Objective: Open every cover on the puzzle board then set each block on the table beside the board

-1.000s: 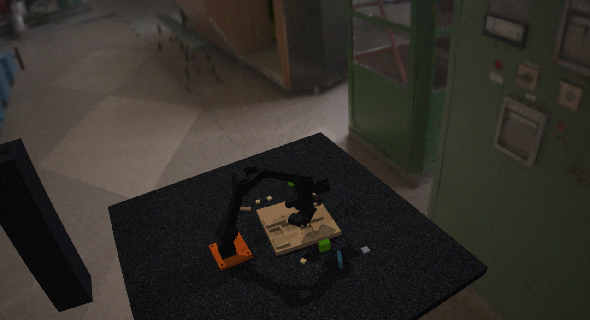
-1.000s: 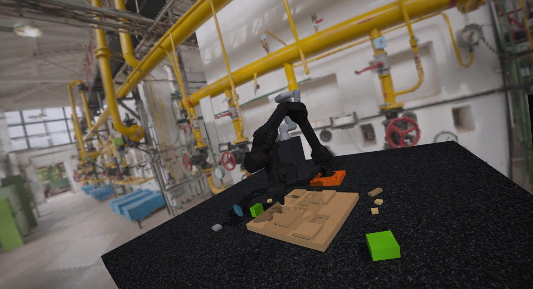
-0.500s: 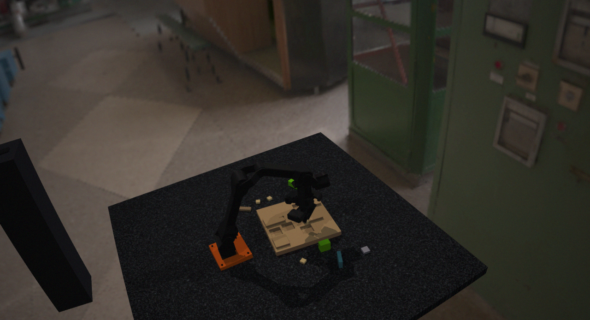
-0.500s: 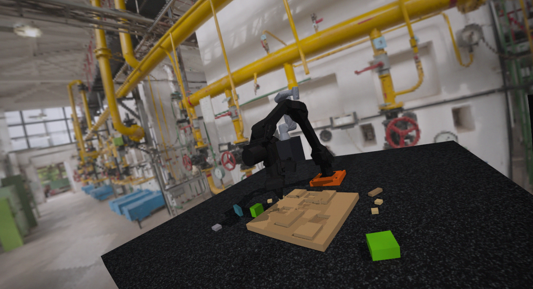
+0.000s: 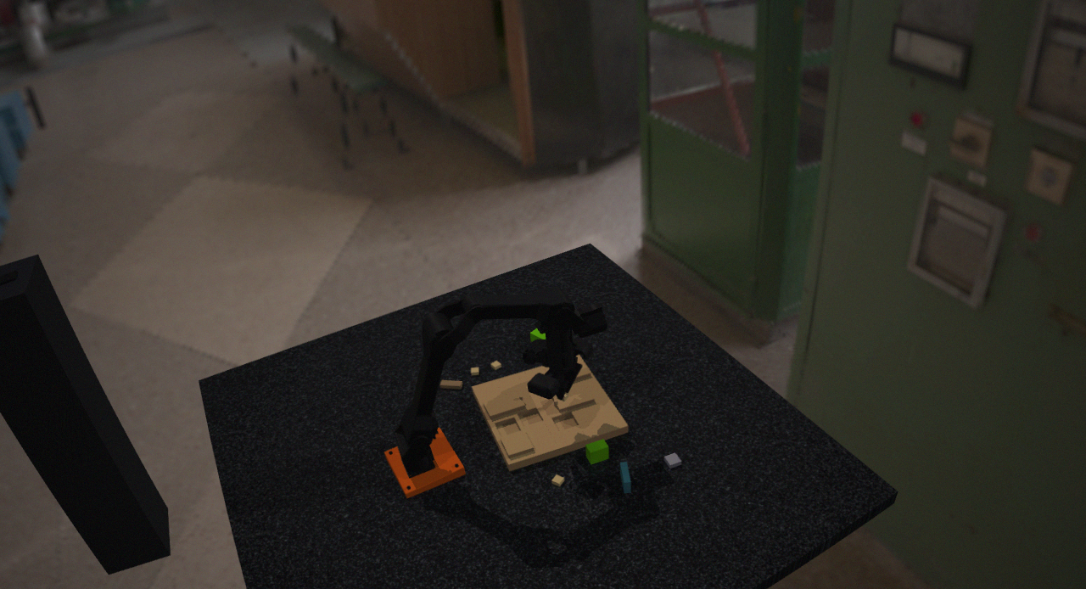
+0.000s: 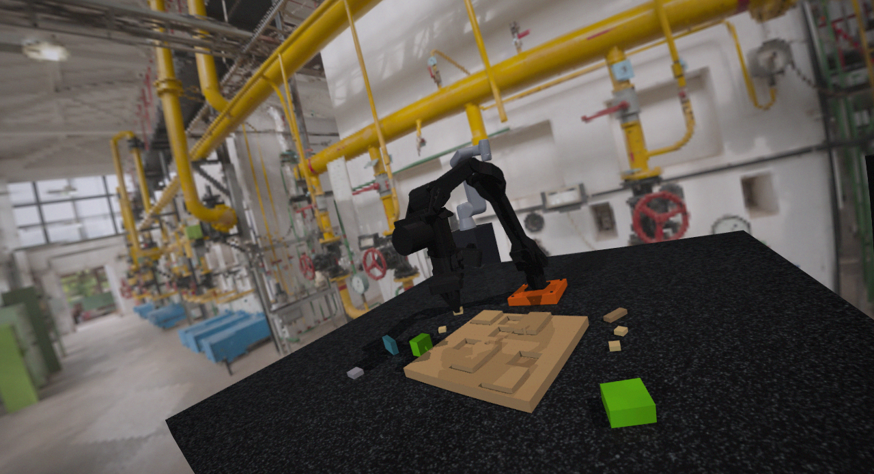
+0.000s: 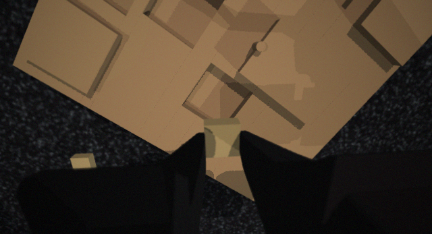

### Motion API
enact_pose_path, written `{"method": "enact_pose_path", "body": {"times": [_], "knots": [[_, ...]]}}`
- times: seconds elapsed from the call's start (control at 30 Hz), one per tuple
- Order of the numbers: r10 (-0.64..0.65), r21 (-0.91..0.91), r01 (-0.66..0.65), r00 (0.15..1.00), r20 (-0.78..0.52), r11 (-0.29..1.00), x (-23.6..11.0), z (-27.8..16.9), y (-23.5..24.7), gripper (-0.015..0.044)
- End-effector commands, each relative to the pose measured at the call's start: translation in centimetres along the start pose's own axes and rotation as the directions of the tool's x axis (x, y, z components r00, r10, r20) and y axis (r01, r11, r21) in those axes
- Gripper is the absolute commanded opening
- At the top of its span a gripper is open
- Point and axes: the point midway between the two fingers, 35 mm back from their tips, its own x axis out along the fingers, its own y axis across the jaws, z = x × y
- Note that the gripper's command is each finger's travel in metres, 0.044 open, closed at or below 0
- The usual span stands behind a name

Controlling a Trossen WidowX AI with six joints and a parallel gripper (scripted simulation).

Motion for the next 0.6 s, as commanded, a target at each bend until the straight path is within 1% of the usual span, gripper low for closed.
{"method": "enact_pose_path", "body": {"times": [0.0,0.57], "knots": [[-0.011,0.005,0.011,1.0,-0.003,1.0,-0.6,-0.5,0.7,0.008],[-0.008,0.005,0.008,1.0,-0.005,1.0,-0.9,-3.1,6.9,0.008]]}}
